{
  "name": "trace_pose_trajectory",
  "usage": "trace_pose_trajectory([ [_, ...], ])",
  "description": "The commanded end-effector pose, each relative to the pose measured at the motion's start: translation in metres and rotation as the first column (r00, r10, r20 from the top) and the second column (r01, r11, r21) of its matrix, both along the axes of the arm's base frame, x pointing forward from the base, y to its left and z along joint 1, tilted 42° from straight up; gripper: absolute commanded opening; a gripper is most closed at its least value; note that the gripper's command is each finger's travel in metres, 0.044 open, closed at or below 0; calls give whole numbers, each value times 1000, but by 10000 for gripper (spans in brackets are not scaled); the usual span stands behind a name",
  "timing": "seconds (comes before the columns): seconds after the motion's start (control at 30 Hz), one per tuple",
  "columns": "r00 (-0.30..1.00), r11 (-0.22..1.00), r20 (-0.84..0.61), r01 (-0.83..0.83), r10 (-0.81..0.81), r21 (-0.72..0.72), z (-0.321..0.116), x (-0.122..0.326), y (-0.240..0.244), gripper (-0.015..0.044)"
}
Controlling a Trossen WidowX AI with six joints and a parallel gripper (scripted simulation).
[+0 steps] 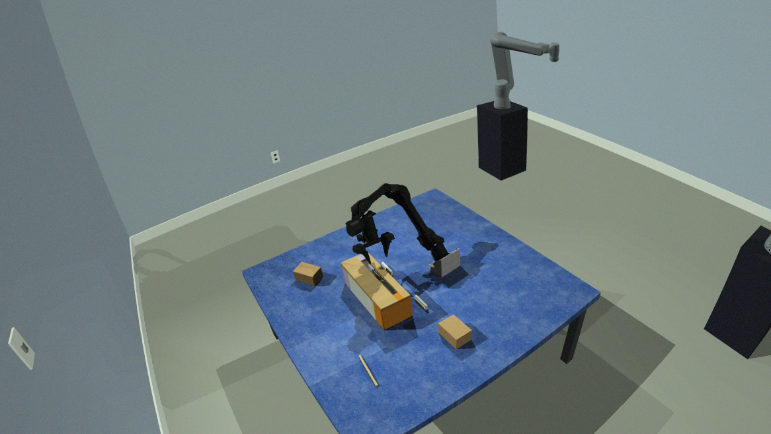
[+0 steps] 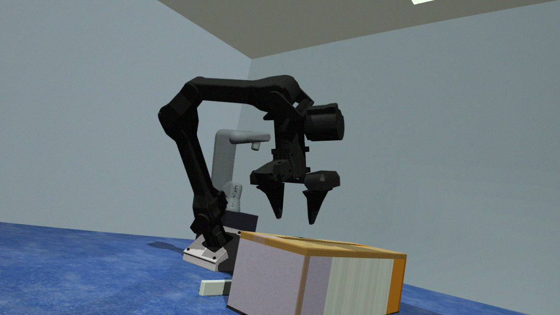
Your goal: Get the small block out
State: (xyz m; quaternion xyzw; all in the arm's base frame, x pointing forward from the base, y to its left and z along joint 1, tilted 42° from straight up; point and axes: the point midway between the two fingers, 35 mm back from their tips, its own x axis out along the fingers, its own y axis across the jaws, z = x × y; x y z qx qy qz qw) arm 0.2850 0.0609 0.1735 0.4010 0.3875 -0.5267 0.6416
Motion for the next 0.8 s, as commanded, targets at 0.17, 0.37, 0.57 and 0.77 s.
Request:
trace_pose_trajectory([
  [0.17, 1000, 1000, -11, 11, -11, 0, -10, -1, -7, 400],
  [0.37, 1000, 1000, -11, 11, -11, 1, -17, 0, -14, 400],
  [0.57, 1000, 1000, -10, 11, -11, 1, -24, 1, -20, 400],
  [0.77, 1000, 1000, -10, 11, -11, 0, -31, 1, -27, 400],
])
